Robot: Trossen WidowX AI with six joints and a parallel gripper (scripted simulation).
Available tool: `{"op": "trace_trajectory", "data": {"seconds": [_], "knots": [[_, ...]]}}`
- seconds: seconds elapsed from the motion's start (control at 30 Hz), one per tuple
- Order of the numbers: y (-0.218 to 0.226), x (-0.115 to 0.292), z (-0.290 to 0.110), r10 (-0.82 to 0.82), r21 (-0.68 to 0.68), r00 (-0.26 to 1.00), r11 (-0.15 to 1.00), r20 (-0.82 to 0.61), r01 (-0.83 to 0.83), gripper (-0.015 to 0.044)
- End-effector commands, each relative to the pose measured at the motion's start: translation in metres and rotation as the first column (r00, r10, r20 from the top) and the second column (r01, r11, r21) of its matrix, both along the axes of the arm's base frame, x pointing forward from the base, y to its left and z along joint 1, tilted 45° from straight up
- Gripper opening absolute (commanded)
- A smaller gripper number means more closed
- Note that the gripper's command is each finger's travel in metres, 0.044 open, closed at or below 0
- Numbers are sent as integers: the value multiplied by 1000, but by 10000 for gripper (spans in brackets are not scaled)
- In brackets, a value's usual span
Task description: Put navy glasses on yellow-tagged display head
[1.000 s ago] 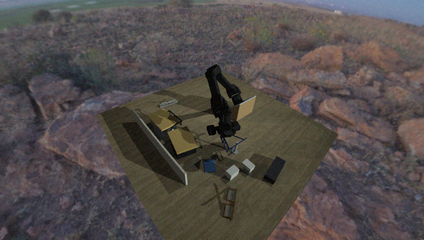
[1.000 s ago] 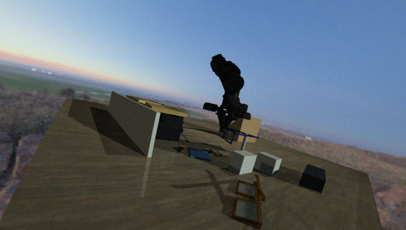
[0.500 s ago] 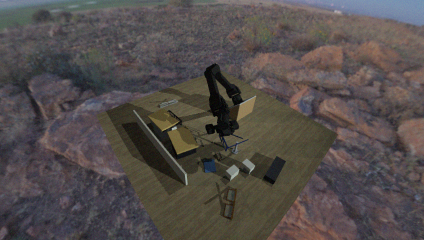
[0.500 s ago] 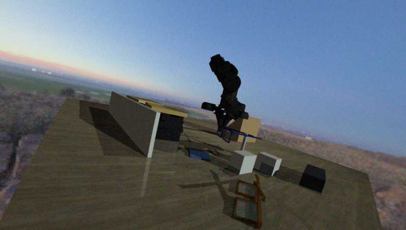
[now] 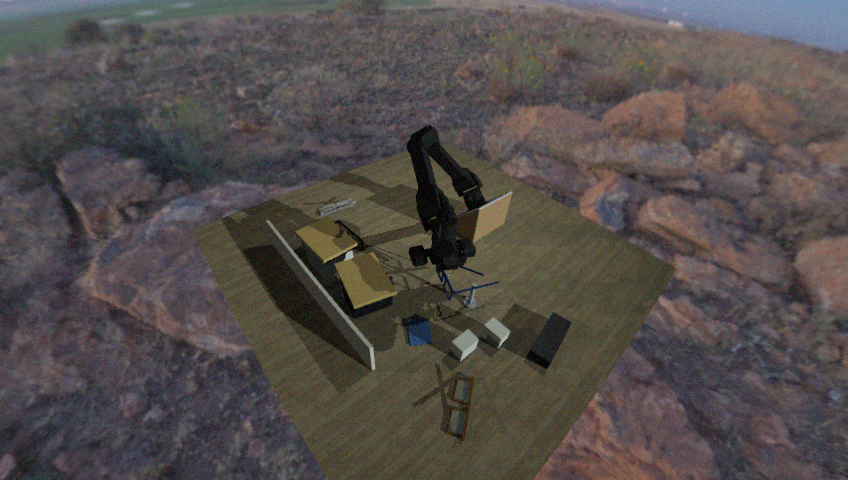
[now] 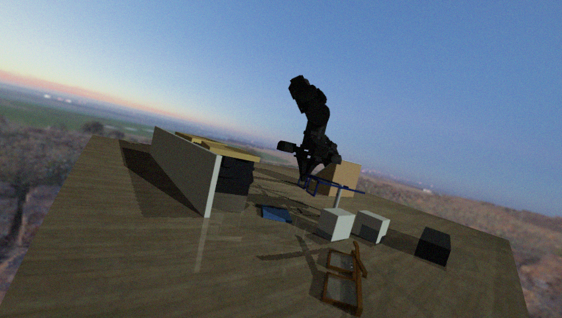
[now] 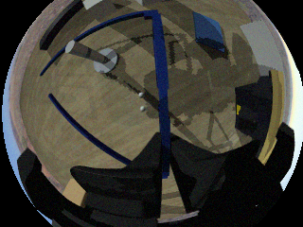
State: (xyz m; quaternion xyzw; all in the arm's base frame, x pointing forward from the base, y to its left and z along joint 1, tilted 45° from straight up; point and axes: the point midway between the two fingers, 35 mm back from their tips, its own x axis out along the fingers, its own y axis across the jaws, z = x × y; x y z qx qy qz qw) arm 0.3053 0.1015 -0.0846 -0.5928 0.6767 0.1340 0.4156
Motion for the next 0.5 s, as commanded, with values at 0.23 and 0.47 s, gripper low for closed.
{"op": "trace_trajectory", "data": {"seconds": [0.23, 0.47], "knots": [[-6, -2, 4, 4, -6, 1000, 1000, -3, -4, 0], [-5, -1, 3, 4, -6, 1000, 1000, -3, -4, 0]]}}
